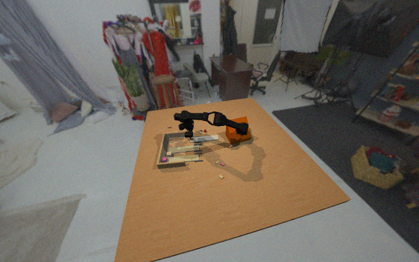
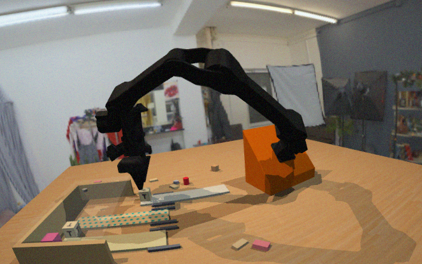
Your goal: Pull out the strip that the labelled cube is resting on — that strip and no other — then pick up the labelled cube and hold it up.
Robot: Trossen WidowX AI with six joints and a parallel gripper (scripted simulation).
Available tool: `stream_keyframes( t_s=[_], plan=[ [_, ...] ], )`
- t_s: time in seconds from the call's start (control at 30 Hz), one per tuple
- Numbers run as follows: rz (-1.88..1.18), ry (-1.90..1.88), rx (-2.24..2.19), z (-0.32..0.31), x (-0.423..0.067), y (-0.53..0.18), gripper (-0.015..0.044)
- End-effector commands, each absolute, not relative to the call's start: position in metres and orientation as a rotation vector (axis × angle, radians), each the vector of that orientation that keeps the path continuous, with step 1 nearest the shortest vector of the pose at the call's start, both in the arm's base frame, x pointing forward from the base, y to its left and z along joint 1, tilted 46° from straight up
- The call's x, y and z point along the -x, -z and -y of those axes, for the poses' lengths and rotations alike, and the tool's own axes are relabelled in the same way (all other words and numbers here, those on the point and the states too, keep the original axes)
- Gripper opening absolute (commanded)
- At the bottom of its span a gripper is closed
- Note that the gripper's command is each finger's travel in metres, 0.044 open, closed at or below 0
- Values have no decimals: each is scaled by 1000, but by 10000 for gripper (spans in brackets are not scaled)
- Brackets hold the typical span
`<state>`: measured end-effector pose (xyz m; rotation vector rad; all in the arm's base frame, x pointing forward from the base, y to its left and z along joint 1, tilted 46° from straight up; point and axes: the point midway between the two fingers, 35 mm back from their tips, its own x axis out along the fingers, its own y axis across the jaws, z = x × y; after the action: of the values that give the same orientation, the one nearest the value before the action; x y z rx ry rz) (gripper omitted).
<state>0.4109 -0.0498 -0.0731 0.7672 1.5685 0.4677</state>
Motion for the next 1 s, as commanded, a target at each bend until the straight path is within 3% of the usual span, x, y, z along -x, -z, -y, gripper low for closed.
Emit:
stream_keyframes(
  t_s=[0.0, 0.73, 0.83, 0.97],
  plan=[
    [-1576, -468, -780, 45, -409, 79, 250],
    [-1575, -470, -782, 23, -408, 100, 250],
    [-1573, -471, -770, 24, -410, 98, 171],
    [-1573, -471, -770, 24, -410, 98, 145]
  ],
)
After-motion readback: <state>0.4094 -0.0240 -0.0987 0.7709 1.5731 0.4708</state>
